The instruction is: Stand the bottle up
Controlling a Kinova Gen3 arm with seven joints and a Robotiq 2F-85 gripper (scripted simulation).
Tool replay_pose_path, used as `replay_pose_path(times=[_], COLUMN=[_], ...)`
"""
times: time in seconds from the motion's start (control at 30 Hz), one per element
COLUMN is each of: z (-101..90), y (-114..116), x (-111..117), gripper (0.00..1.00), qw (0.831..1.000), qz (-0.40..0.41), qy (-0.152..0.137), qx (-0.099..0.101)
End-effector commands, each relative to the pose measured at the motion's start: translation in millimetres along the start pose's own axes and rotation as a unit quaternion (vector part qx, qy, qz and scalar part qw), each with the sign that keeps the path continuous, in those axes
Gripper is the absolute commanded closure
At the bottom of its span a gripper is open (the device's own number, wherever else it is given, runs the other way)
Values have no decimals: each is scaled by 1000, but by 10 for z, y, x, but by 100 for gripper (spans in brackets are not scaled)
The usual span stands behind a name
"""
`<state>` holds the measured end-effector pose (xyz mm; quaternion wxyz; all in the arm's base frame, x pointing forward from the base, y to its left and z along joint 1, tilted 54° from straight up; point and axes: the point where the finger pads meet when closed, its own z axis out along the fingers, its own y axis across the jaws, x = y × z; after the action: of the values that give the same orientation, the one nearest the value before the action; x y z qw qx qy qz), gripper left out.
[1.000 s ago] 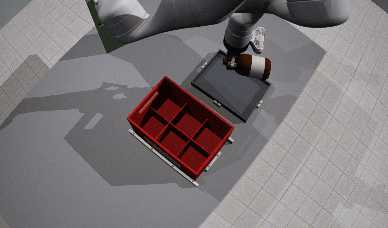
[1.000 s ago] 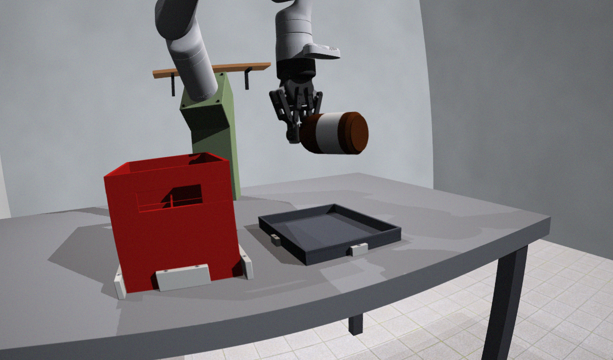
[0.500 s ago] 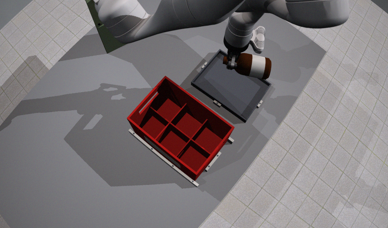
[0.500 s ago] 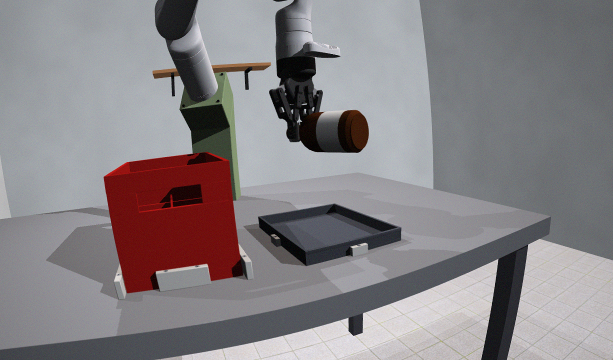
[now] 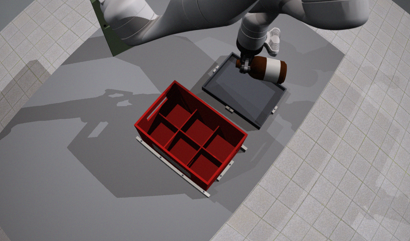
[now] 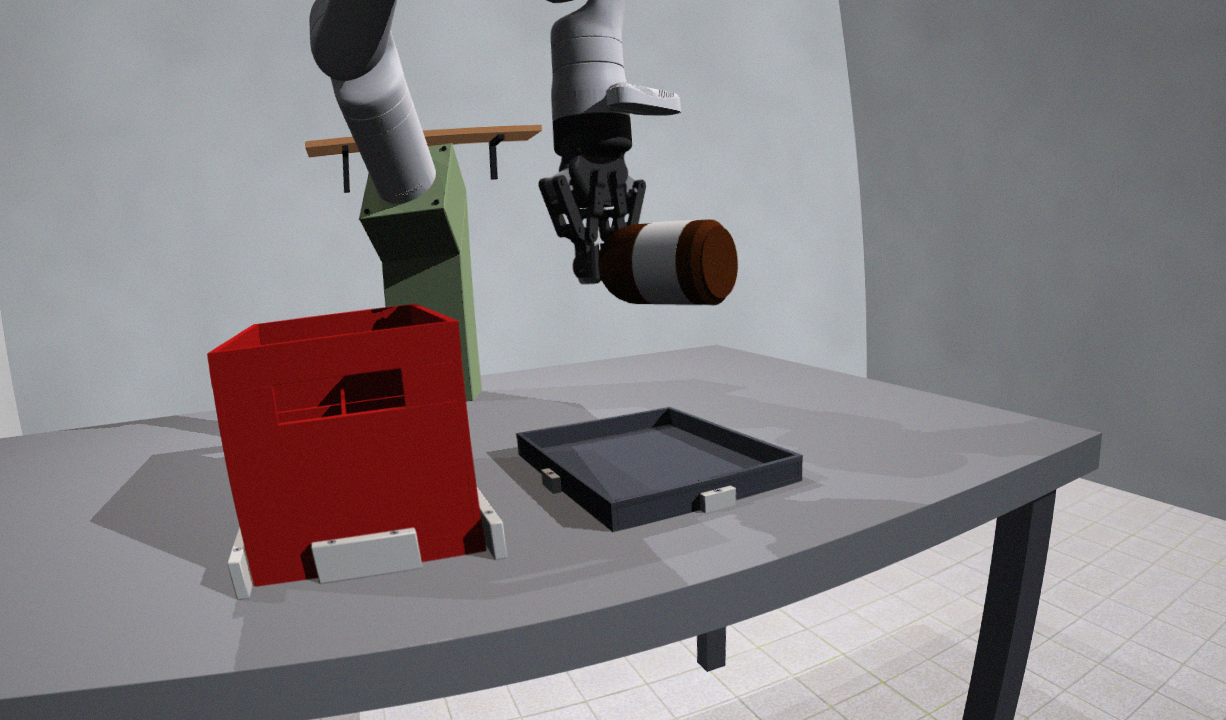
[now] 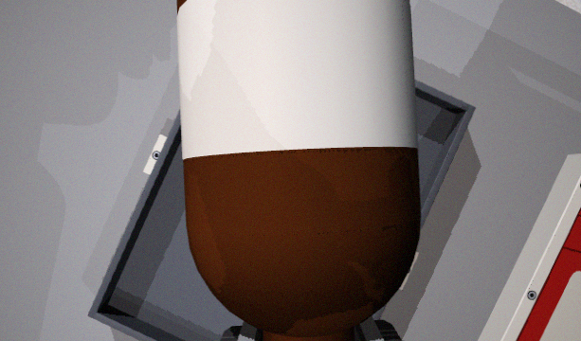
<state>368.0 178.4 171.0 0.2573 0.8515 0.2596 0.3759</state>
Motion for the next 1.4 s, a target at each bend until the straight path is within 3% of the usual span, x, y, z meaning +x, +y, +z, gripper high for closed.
replay_pose_path(times=[0.0,0.97,1.37], z=[-3,-3,-3], y=[-4,-4,-4], x=[3,3,3], gripper=[100,100,100], qw=[1000,1000,999], qz=[0,-1,-49], qy=[0,0,0], qx=[0,0,0])
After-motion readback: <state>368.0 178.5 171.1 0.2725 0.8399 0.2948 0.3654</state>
